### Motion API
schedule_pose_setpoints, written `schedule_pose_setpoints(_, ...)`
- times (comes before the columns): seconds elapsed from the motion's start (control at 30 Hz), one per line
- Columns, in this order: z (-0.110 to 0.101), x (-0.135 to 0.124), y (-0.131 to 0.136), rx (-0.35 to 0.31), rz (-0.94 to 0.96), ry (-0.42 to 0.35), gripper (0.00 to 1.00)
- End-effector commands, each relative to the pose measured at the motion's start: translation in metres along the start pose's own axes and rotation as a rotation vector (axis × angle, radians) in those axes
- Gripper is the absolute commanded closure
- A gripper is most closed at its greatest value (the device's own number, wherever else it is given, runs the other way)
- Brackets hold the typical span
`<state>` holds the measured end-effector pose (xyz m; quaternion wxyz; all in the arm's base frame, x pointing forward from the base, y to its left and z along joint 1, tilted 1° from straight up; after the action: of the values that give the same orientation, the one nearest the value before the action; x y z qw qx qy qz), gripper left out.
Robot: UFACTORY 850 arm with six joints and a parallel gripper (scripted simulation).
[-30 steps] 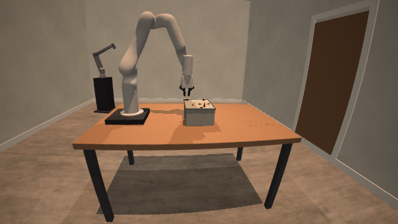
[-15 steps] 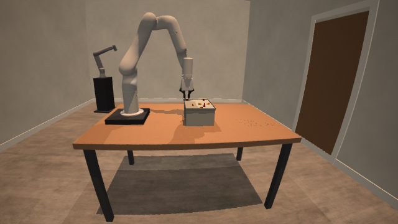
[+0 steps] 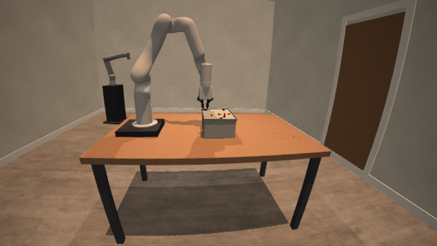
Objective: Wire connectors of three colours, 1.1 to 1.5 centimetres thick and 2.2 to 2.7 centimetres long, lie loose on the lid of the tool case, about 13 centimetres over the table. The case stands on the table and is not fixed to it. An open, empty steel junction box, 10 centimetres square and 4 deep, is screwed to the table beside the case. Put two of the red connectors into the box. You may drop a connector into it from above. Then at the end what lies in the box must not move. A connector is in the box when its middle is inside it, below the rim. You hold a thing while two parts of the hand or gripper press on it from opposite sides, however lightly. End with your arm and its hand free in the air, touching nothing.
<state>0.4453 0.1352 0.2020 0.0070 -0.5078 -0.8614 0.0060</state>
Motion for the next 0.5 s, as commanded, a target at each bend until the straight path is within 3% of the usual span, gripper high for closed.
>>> schedule_pose_setpoints(0.0,0.000,0.000,0.001,-0.002,0.000,0.000,0.70)
schedule_pose_setpoints(0.2,0.016,0.000,0.001,-0.002,0.000,0.000,0.70)
schedule_pose_setpoints(0.47,0.017,0.000,0.001,-0.002,0.000,0.000,0.70)
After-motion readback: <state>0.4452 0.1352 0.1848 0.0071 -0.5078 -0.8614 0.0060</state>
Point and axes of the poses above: the point where the finger pads meet when closed, its own z axis out along the fingers, its own y axis across the jaws, x = y × z, the point moved 8 cm from there along -z, back along the fingers, and after that the axes turned 7 degrees about -z, right-handed, at the moved point
